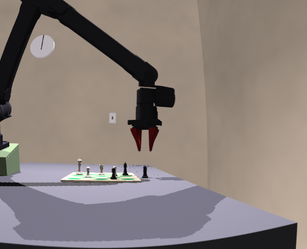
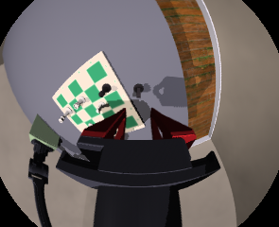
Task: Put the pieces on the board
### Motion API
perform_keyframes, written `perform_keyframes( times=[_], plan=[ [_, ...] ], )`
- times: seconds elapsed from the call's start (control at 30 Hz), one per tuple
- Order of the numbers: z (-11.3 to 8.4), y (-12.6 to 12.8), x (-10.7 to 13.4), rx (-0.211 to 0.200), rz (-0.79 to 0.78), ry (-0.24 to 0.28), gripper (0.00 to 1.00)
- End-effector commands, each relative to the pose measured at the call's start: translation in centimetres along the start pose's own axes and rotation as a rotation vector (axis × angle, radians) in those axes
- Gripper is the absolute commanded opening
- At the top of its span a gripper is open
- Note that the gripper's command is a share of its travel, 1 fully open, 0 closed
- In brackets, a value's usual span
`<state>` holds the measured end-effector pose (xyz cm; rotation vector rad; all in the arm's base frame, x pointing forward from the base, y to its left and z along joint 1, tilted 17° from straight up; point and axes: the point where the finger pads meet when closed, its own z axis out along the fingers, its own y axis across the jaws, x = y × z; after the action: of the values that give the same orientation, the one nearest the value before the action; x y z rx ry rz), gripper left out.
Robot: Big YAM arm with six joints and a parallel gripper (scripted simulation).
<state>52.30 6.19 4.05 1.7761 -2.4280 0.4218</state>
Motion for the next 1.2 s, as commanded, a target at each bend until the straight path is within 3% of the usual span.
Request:
perform_keyframes(
  times=[0.0,0.27,0.3,0.4,0.53,0.7,0.9,1.17],
  plan=[
    [0.9,-0.4,0.0,0.005,-0.002,-0.009,0.36],
    [1.4,-0.6,0.2,0.013,0.003,-0.013,0.36],
    [0.3,-1.8,-0.5,0.042,0.005,-0.03,0.36],
    [2.4,-0.4,0.0,0.005,-0.003,-0.009,0.36],
    [3.1,-0.5,0.1,0.004,0.0,-0.009,0.36],
    [2.5,-1.0,-0.2,0.027,0.0,-0.021,0.36],
    [3.9,-0.3,-0.2,0.006,-0.007,-0.01,0.36],
    [3.5,-1.0,-0.2,0.021,0.0,-0.018,0.36]
  ],
)
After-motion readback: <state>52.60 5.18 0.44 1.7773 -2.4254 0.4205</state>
